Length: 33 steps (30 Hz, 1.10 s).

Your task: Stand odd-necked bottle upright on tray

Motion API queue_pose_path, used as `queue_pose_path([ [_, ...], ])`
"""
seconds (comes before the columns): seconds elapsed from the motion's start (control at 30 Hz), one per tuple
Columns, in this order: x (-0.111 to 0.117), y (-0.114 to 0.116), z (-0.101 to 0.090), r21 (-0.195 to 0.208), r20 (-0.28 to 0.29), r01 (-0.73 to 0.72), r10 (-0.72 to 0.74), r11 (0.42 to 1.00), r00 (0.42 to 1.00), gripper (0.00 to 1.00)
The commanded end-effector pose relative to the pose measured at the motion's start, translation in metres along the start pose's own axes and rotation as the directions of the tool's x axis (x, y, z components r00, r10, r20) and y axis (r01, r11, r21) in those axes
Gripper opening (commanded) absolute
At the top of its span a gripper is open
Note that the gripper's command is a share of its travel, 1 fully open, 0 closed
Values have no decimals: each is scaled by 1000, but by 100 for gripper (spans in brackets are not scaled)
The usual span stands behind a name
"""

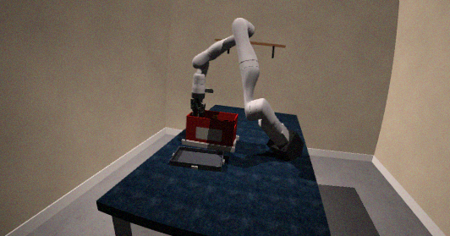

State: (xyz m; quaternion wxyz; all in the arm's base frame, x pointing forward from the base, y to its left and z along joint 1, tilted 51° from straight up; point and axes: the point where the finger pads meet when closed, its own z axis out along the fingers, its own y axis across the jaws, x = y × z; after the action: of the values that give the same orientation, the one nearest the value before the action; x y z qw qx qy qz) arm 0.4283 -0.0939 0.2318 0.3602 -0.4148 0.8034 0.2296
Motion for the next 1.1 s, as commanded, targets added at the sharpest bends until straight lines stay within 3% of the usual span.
queue_pose_path([
  [0.0, -1, 1, 3, -4, 0, 2, -2, 1000, 1000, 64],
  [1.07, -1, 1, 9, -4, 0, 2, -2, 1000, 1000, 64],
])
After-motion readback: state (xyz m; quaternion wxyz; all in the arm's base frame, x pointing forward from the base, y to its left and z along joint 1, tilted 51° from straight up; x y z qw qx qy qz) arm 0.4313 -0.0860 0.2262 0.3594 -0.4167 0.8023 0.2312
